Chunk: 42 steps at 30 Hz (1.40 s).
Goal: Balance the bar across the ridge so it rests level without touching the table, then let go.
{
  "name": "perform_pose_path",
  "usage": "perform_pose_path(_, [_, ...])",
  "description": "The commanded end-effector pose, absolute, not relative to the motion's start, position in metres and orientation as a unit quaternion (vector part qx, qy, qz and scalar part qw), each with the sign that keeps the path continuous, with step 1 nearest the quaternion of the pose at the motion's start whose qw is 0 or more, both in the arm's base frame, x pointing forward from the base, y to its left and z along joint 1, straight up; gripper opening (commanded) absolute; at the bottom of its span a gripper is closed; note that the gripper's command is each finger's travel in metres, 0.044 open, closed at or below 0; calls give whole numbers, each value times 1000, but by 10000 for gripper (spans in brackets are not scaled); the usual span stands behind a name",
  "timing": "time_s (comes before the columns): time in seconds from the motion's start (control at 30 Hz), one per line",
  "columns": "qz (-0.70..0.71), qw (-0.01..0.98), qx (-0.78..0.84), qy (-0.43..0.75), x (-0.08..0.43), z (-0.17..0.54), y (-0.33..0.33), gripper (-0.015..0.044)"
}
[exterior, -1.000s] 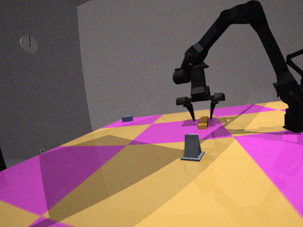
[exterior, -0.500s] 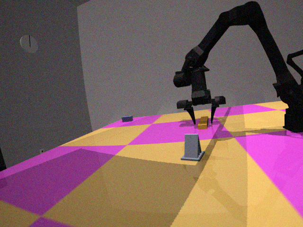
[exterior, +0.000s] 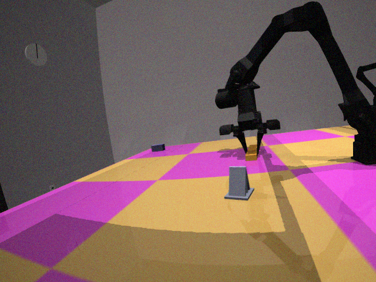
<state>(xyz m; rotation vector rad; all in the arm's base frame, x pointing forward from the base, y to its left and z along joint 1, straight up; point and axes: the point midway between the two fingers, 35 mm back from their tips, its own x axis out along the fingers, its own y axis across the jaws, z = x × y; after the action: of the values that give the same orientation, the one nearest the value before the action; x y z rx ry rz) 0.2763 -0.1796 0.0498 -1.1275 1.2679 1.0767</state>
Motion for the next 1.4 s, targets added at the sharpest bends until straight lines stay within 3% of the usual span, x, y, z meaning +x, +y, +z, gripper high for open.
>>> perform_pose_path(0.0, [452,536,-474,533,276,50,-180,124])
perform_pose_path(0.1, [452,536,-474,533,276,50,-180,104])
perform_pose_path(0.23, [452,536,-474,532,277,56,-180,0])
perform_pose_path(1.37, [454,536,-474,531,275,142,-179,0])
